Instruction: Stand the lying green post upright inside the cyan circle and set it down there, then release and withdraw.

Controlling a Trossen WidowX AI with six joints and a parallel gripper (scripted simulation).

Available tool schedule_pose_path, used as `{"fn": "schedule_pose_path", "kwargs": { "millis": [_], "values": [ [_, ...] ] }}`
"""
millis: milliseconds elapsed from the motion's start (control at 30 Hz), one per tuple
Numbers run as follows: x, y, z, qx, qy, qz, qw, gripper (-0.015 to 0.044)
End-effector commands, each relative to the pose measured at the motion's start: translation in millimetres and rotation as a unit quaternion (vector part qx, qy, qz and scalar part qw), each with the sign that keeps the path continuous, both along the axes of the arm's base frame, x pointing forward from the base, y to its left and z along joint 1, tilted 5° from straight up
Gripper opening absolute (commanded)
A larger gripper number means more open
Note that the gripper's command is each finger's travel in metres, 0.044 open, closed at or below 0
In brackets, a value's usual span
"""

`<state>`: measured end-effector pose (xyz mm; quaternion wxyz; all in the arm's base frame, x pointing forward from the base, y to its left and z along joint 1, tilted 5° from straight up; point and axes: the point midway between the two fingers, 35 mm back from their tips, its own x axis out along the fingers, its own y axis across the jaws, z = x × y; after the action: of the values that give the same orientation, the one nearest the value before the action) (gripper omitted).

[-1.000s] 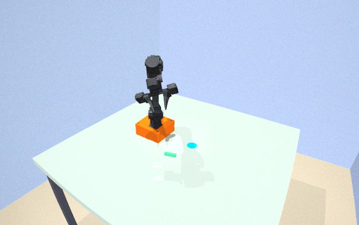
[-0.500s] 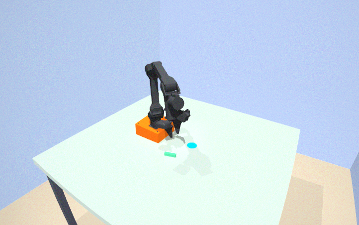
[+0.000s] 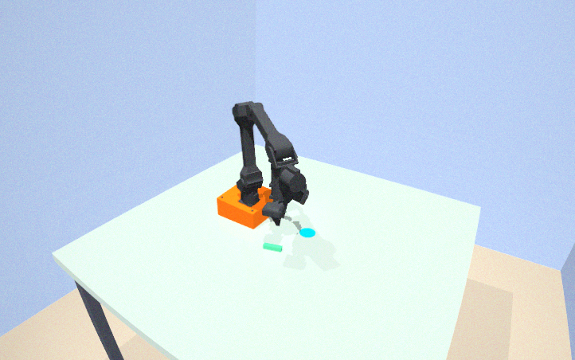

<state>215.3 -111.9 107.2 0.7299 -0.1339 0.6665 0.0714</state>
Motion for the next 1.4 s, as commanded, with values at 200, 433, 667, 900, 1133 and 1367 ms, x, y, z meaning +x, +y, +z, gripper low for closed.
{"fn": "schedule_pose_path", "kwargs": {
  "millis": [200,433,667,900,1133,1367],
  "values": [
    [3,-5,-115,0.004,0.014,0.004,1.0,0.0233],
    [2,-5,-117,0.004,0.014,0.004,1.0,0.0154],
    [2,-5,-117,0.004,0.014,0.004,1.0,0.0023],
    [4,-6,-104,0.004,0.013,0.004,1.0,0.0023],
    [6,-6,-84,0.004,0.013,0.004,1.0,0.0023],
    [6,-5,-63,0.004,0.013,0.004,1.0,0.0023]
  ]
}}
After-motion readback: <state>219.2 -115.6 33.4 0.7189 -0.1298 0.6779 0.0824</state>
